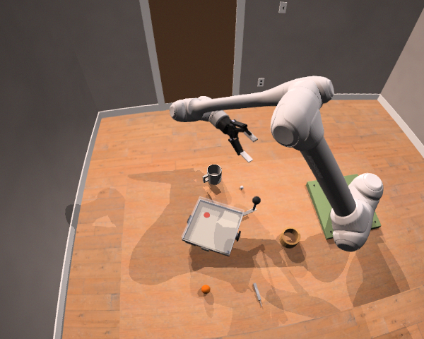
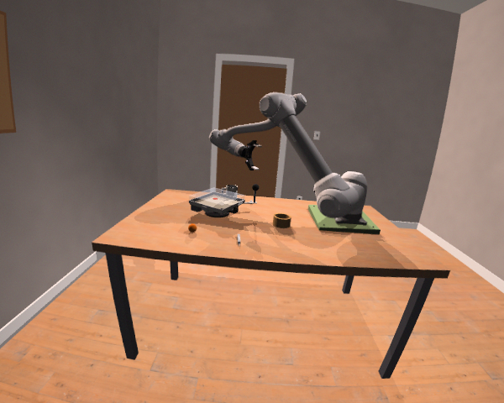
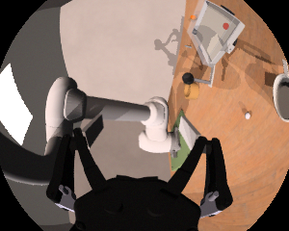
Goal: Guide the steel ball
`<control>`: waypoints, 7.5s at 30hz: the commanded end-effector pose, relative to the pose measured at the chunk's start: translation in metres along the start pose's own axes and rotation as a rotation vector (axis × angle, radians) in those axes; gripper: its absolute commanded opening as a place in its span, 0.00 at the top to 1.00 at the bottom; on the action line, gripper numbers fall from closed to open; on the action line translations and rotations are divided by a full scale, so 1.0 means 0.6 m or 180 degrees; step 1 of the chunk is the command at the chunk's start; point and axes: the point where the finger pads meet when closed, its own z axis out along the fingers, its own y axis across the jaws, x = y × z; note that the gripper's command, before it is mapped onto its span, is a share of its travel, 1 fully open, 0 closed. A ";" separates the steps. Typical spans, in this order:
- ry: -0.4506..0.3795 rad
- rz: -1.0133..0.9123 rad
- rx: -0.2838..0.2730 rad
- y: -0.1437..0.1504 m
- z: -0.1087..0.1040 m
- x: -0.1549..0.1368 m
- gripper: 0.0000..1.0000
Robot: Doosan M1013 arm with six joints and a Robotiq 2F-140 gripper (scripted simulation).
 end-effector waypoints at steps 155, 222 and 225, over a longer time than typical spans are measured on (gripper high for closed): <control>-0.3336 -0.3476 -0.3973 0.189 0.276 0.135 0.64; -0.3336 -0.3476 -0.3973 0.237 0.279 0.135 0.64; -0.3336 -0.3476 -0.3973 0.241 0.279 0.135 0.64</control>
